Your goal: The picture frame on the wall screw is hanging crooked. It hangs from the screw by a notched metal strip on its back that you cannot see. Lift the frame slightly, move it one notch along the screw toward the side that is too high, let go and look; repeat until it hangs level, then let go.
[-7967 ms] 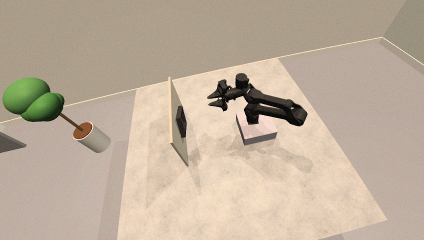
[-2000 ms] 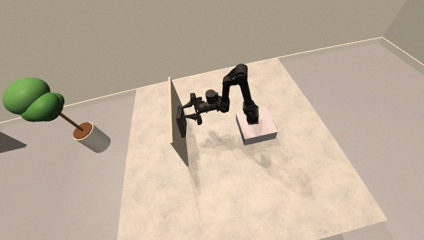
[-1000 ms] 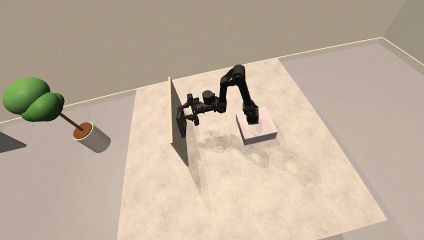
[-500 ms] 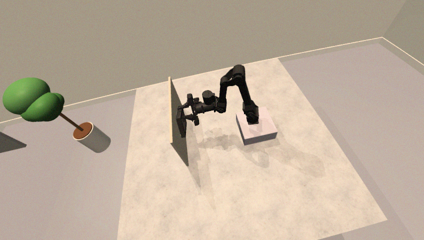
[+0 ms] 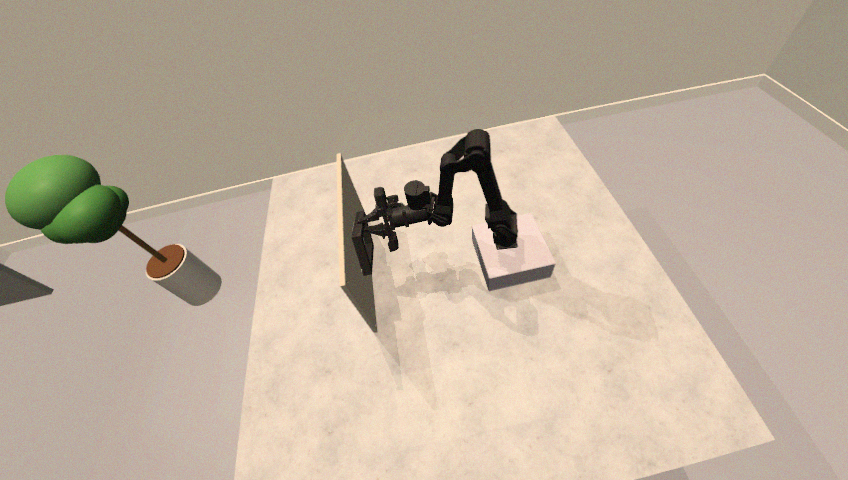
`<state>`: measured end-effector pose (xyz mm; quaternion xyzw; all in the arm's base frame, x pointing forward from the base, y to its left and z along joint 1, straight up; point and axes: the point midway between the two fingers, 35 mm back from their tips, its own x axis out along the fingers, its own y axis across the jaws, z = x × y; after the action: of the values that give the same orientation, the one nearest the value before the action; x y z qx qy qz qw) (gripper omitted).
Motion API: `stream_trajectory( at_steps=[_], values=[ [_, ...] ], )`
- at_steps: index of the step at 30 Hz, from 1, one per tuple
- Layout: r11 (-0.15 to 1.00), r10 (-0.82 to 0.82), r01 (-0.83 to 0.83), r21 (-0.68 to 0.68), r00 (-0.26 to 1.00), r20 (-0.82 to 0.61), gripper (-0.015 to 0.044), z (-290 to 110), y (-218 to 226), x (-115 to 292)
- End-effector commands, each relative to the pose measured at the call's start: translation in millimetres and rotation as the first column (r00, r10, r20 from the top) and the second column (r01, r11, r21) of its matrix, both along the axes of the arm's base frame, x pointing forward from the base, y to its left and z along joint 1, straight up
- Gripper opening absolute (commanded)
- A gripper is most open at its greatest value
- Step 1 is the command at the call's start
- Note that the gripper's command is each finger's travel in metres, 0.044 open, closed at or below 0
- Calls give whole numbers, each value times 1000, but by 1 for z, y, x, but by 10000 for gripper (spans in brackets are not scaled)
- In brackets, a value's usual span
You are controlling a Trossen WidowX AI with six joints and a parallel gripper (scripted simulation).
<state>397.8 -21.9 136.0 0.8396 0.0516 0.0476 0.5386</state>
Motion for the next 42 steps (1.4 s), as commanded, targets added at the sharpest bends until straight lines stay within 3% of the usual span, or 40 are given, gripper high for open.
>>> stream_trajectory(
  at_steps=[1,42],
  values=[
    [1000,-5,5,3,1000,0,0,0,-1,0],
    [1000,-5,5,3,1000,0,0,8,-3,0]
  ],
)
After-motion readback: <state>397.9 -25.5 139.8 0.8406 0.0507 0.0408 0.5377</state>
